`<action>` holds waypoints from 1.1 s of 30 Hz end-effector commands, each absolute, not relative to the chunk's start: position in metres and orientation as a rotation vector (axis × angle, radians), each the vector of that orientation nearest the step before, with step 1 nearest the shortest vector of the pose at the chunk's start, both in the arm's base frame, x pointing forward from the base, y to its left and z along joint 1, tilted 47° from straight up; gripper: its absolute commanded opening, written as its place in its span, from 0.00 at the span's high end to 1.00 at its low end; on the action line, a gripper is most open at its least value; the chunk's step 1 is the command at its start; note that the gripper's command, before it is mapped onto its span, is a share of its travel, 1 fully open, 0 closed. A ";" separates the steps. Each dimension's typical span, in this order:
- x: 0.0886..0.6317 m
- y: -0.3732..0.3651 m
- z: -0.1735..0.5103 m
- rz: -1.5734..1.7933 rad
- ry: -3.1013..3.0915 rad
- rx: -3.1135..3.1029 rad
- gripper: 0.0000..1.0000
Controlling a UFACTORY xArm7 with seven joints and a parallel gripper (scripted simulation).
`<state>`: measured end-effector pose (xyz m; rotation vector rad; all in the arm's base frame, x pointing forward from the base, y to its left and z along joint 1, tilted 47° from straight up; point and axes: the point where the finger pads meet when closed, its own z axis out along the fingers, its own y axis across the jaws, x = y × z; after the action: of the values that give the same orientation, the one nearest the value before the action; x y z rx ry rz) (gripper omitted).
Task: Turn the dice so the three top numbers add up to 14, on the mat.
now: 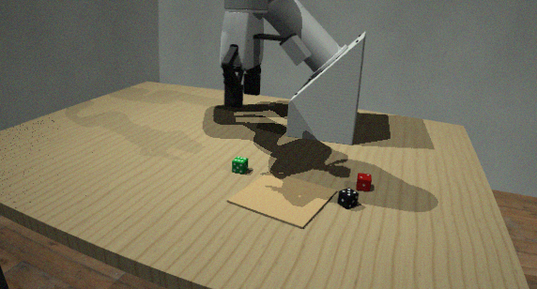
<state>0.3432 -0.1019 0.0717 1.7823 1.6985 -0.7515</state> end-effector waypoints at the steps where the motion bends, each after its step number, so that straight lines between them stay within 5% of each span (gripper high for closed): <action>1: 0.343 -0.103 0.075 -0.741 1.690 1.788 0.00; 30: 0.342 -0.139 0.042 -0.741 1.690 1.788 0.00; 31: 0.342 -0.139 0.042 -0.741 1.690 1.788 0.58; 33: 0.342 -0.139 0.042 -0.741 1.690 1.788 0.58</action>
<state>0.3369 -0.1348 0.0480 1.7996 1.6960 -0.7412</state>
